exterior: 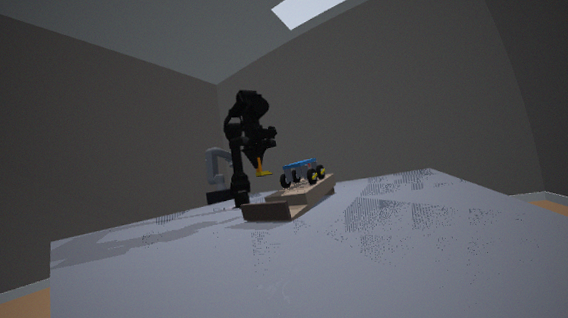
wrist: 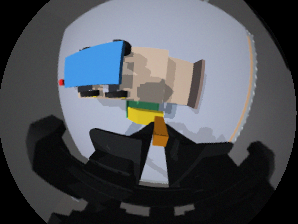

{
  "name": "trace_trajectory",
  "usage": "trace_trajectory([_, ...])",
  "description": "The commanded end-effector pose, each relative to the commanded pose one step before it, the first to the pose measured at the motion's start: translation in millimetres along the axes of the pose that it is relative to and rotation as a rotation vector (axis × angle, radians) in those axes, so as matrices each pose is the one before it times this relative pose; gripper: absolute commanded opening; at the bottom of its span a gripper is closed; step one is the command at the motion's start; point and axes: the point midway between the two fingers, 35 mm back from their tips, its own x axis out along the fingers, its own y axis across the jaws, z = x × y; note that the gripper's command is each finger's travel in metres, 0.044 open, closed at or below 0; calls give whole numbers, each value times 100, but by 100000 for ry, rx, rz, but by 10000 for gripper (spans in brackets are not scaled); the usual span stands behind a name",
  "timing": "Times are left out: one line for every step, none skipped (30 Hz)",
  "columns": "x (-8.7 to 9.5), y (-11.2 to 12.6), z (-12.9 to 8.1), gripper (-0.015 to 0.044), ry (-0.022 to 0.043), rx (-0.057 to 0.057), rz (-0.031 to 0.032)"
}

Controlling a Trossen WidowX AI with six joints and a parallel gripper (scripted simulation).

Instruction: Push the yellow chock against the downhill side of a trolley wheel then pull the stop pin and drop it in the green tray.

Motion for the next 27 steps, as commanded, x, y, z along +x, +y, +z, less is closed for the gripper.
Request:
trace_trajectory([-76,-632,180,0,-493,-242,6774])
trace_trajectory([-9,-63,3,0,-65,13,1451])
trace_trajectory([-4,-21,1,0,-27,6,483])
trace_trajectory([0,0,0,0,0,0,0])
trace_trajectory([0,0,0,0,0,0,0])
trace_trajectory([0,0,0,0,0,0,0])
trace_trajectory([16,-10,72,0,-6,-1,0])
trace_trajectory([49,-28,215,0,-19,-2,-1])
trace_trajectory([71,-35,296,0,-26,-2,-1])
trace_trajectory([101,-44,402,0,-35,-3,-1])
trace_trajectory([56,-34,320,0,-28,-3,-1])
trace_trajectory([36,-20,197,0,-17,-2,0])
trace_trajectory([22,-26,194,0,-17,-2,-1])
trace_trajectory([26,-28,219,0,-19,-2,-1])
trace_trajectory([40,-25,254,0,-22,-2,-1])
trace_trajectory([32,-18,197,0,-17,-2,0])
trace_trajectory([32,-16,225,0,-19,-2,0])
trace_trajectory([32,-14,214,0,-18,-2,0])
trace_trajectory([13,-9,136,0,-11,-1,0])
trace_trajectory([5,-3,46,0,-4,0,0])
trace_trajectory([0,0,0,0,0,0,0])
trace_trajectory([34,-1,-9,0,1,0,0])
trace_trajectory([103,-3,-27,0,2,0,0])
trace_trajectory([140,-3,-22,0,2,0,1])
trace_trajectory([217,-3,-36,0,2,0,1])
trace_trajectory([247,-10,-18,0,1,0,1])
trace_trajectory([268,-9,-22,0,1,0,1])
